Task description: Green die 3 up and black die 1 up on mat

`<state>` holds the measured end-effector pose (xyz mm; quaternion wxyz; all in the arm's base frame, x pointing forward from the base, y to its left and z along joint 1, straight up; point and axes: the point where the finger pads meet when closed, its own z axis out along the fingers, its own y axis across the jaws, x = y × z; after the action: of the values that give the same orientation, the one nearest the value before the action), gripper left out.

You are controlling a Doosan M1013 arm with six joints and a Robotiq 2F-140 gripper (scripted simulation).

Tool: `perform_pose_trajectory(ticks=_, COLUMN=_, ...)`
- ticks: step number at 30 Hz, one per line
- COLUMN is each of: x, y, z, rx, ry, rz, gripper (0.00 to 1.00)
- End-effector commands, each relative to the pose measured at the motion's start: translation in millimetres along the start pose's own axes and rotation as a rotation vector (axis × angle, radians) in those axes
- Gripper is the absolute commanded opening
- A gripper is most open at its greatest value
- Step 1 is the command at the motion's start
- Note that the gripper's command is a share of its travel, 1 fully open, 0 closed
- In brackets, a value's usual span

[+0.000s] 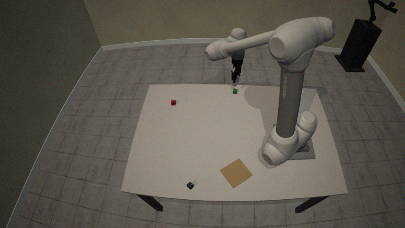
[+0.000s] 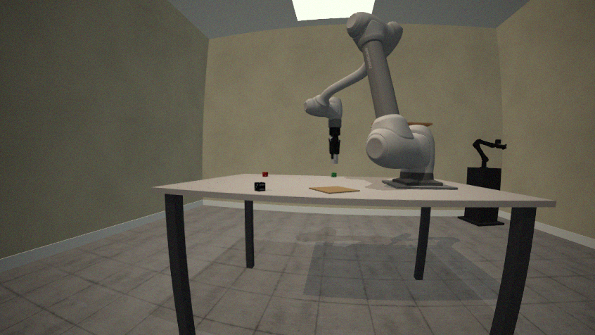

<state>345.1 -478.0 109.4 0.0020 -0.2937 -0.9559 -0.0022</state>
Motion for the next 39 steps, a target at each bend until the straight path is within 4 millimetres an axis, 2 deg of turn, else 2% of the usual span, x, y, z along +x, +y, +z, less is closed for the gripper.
perform_pose_trajectory(ticks=1, x=0.0, y=0.0, z=-0.1, rx=0.000, ry=0.000, rz=0.000, gripper=0.35)
perform_pose_trajectory(ticks=21, x=0.0, y=0.0, z=3.1, rx=0.000, ry=0.000, rz=0.000, gripper=0.35)
perform_pose_trajectory(ticks=39, x=-0.3, y=0.1, z=23.9, rx=0.000, ry=0.000, rz=0.000, gripper=0.35)
